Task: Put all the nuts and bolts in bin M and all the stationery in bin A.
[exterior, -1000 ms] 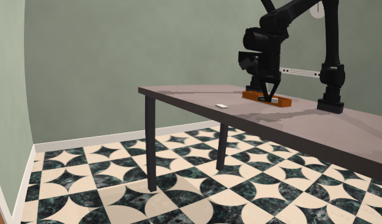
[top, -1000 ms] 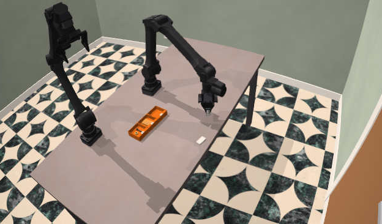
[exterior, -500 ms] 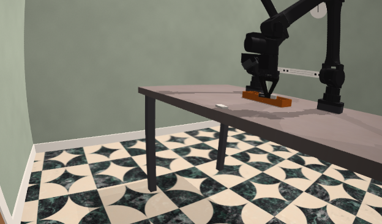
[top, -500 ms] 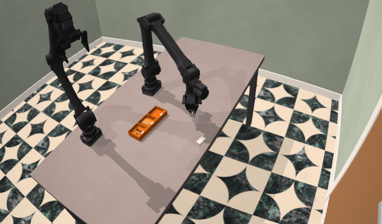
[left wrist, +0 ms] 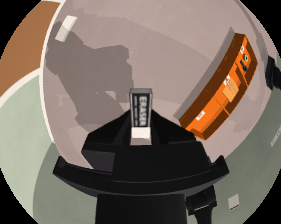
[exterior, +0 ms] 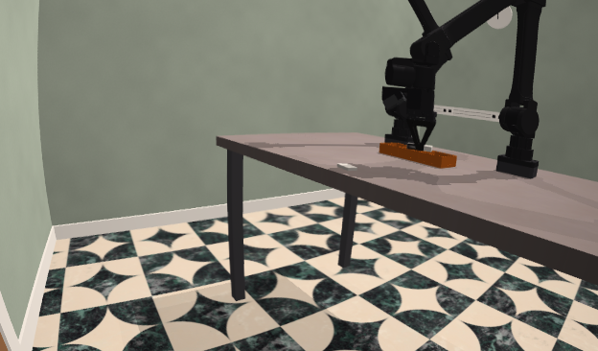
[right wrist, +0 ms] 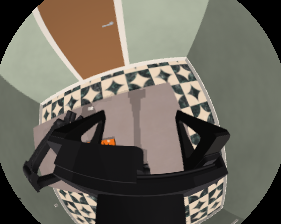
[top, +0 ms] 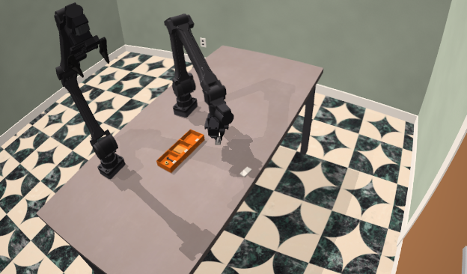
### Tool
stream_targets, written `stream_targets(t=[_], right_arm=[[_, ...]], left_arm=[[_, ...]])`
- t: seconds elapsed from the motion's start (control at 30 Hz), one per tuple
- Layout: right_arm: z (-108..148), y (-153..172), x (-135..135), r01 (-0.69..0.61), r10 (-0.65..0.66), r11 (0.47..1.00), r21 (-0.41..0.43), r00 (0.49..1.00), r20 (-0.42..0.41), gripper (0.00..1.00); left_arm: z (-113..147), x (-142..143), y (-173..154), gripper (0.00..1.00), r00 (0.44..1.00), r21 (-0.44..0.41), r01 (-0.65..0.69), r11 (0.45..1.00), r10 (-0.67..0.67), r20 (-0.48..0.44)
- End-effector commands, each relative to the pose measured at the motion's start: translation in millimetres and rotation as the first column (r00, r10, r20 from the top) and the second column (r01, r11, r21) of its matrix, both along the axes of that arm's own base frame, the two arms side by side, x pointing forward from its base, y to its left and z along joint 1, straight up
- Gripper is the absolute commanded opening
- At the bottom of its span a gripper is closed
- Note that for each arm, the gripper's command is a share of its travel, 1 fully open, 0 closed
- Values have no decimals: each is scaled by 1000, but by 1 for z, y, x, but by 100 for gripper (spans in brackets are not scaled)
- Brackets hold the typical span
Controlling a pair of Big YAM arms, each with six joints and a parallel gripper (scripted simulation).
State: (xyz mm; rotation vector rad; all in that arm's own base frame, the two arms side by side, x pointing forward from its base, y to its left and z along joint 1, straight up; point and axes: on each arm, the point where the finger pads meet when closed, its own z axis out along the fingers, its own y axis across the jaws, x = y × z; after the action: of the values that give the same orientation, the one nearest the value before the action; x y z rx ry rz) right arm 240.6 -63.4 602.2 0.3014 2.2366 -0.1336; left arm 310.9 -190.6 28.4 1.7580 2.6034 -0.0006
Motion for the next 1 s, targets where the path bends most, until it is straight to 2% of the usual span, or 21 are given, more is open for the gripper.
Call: stream_targets(t=[0.0,0.1,0.17,0.53,0.67,0.73,0.83,0.97], right_arm=[[1,0,-6,-3,3,1000,-7,1000,-3,100],[1,0,-6,-3,3,1000,-7,1000,-3,100],[1,0,-6,-3,3,1000,-7,1000,-3,100],[1,0,-6,-3,3,1000,-7,1000,-3,100],[1,0,-6,-3,3,1000,-7,1000,-3,100],[1,0,-6,-3,3,1000,-7,1000,-3,100],[1,0,-6,-3,3,1000,-7,1000,-3,100],[1,0,-6,-3,3,1000,-7,1000,-3,100]], left_arm=[[7,-11,-15,18,999,-19,-32,999,33,27],[6,-27,-25,18,999,-19,-32,999,33,25],[6,-27,-25,18,999,-19,-32,999,33,25],[6,-84,-59,18,999,-22,-32,999,33,20],[3,-106,-70,18,982,-12,189,982,-188,16],[3,-106,-70,18,982,-12,189,982,-188,16],[5,-121,-80,18,943,-15,333,943,-333,23],[4,-141,-95,18,892,-9,452,892,-451,16]])
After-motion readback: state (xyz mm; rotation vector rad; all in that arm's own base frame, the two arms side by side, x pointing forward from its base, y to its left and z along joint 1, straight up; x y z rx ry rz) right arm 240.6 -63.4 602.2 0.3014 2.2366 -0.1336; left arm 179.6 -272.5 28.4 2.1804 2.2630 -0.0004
